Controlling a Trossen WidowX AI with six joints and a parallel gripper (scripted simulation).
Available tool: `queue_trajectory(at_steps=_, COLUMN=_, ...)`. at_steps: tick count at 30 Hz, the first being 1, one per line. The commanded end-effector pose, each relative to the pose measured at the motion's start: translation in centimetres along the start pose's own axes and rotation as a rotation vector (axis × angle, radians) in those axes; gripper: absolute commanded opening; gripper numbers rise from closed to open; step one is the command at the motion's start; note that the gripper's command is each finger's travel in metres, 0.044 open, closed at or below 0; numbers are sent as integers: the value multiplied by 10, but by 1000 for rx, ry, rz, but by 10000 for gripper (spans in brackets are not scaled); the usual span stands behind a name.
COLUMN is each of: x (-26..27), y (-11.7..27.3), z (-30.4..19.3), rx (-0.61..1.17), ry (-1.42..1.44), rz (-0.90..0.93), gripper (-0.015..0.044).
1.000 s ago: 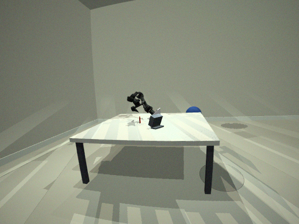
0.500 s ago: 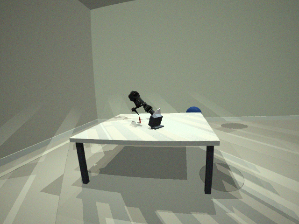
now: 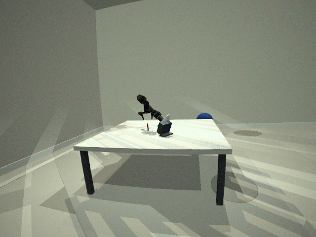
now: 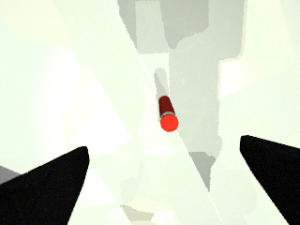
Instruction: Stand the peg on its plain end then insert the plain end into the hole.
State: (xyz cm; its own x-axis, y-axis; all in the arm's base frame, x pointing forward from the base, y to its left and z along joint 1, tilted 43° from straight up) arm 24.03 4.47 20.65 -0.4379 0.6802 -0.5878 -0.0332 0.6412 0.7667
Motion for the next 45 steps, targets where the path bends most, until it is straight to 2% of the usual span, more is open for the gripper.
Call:
queue_trajectory(at_steps=1, x=1, y=3, z=5, rx=20, ry=7, rz=-50, gripper=440)
queue_trajectory(at_steps=10, x=1, y=3, z=5, rx=19, ry=-30, rz=-51, gripper=440)
queue_trajectory(at_steps=45, x=1, y=-3, z=5, rx=-5, ry=-918, rz=-56, gripper=440)
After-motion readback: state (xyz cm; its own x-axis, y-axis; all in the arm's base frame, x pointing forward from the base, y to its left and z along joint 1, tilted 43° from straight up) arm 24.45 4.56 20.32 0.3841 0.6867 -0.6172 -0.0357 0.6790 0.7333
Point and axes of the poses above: the point midway between the two fingers, 35 mm back from their tips, its own y axis back along the fingers, its own x axis across the jaws, z = x × y, the point moved 9 cm from there along y, back along the fingers, and after that the axes turned 5 degrees about -y, right-handed, at the moved point
